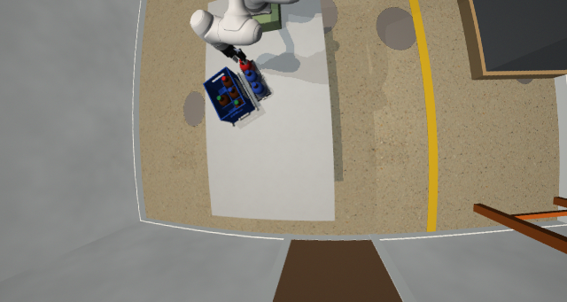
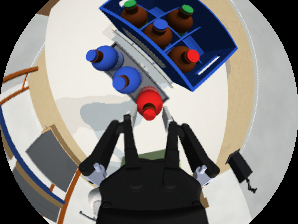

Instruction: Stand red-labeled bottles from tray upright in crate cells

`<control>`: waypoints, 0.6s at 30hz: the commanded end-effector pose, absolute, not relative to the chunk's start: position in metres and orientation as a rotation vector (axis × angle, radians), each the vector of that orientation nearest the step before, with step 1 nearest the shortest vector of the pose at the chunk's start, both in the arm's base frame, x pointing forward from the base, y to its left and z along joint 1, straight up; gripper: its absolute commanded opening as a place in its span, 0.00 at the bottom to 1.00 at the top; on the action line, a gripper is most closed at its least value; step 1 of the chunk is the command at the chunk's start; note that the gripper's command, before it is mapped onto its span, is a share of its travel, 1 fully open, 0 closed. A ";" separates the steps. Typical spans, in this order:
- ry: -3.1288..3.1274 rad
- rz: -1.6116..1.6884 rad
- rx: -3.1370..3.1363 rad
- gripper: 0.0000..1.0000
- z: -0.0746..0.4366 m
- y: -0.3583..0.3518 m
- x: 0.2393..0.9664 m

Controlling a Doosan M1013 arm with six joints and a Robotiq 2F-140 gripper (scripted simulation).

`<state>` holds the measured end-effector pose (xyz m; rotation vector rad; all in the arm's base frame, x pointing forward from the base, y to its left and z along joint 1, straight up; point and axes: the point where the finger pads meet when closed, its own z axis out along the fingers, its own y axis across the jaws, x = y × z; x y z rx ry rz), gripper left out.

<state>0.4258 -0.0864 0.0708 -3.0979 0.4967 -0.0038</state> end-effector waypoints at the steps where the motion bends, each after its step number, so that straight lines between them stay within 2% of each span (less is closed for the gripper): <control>1: 0.497 -0.004 -3.098 0.38 0.071 -0.086 0.426; 3: 0.497 -0.004 -3.098 0.38 0.071 -0.086 0.426; 4: 0.497 -0.004 -3.098 0.00 0.071 -0.086 0.426; 18: 0.497 -0.004 -3.098 0.00 0.071 -0.086 0.426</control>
